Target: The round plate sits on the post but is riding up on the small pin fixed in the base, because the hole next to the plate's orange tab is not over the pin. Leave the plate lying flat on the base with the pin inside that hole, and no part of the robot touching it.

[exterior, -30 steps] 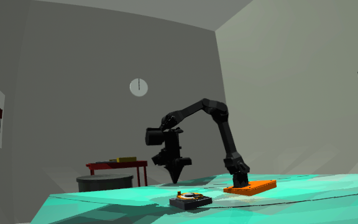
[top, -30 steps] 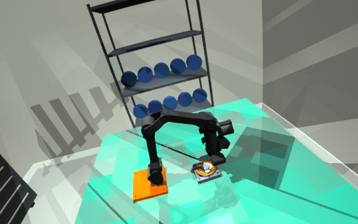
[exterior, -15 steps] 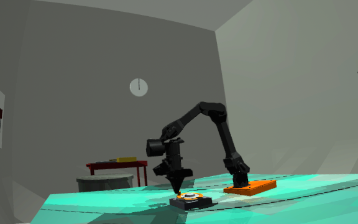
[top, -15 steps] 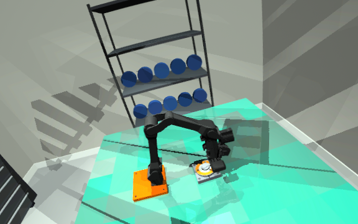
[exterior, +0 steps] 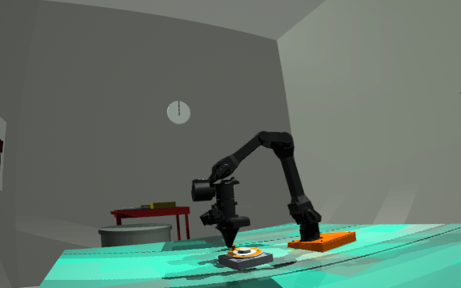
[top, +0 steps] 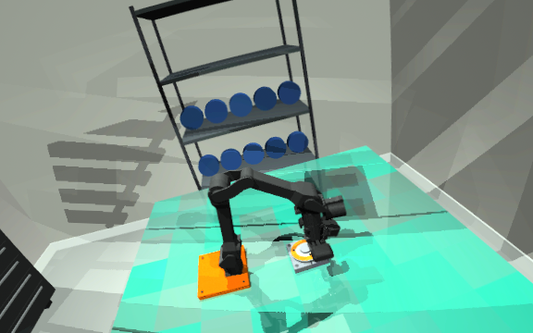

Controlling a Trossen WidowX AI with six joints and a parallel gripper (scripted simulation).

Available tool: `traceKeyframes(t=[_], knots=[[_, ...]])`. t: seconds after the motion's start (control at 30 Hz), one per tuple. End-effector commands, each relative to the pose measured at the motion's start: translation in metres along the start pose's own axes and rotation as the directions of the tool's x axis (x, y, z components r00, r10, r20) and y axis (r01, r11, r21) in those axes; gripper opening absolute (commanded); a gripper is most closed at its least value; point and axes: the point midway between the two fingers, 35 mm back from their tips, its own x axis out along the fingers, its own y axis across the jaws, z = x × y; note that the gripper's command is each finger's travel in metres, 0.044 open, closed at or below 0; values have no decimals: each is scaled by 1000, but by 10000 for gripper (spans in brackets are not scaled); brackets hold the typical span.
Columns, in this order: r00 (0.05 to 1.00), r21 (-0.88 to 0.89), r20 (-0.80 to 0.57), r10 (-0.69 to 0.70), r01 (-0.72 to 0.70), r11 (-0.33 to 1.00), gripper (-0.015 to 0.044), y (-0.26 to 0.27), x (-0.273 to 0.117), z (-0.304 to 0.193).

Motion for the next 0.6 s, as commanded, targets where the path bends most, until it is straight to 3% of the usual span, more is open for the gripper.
traceKeyframes(t=[0.0, 0.57], knots=[[1000, -2, -4, -4, 4, 1000, 0, -4, 1, -5], [1000, -2, -4, -4, 4, 1000, 0, -6, -15, -12]])
